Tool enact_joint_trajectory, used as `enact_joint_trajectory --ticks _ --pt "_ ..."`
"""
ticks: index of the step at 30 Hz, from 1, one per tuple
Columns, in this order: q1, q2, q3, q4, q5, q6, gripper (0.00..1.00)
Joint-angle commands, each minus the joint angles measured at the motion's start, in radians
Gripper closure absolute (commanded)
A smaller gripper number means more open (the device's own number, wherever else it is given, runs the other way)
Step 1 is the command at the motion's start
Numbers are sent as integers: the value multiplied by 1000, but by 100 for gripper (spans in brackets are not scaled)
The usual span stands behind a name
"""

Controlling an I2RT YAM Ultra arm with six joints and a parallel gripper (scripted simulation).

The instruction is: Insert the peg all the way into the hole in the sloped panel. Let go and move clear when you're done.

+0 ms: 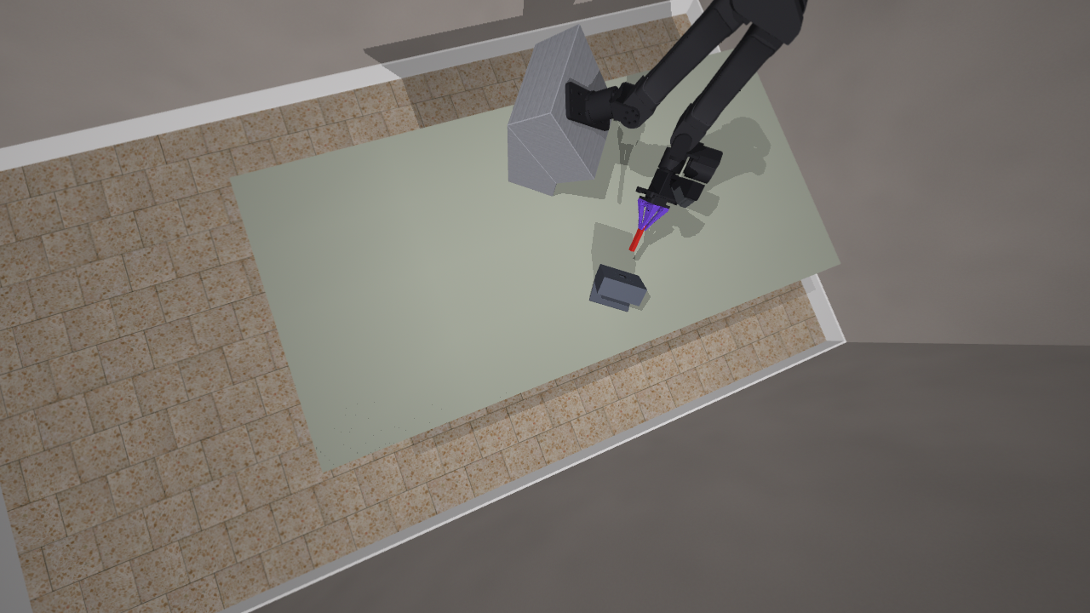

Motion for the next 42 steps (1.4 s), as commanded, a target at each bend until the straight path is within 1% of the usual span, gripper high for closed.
enact_joint_trajectory --ticks 1,16,22,33,35,42 --pt "-14 13 23 9 3 40 100" --pt "-30 35 29 28 -10 191 100" --pt "-36 44 32 34 -15 231 100" --pt "-60 77 39 67 -36 341 100" --pt "-60 77 39 67 -36 341 100" --pt "-89 119 48 107 -60 399 100"
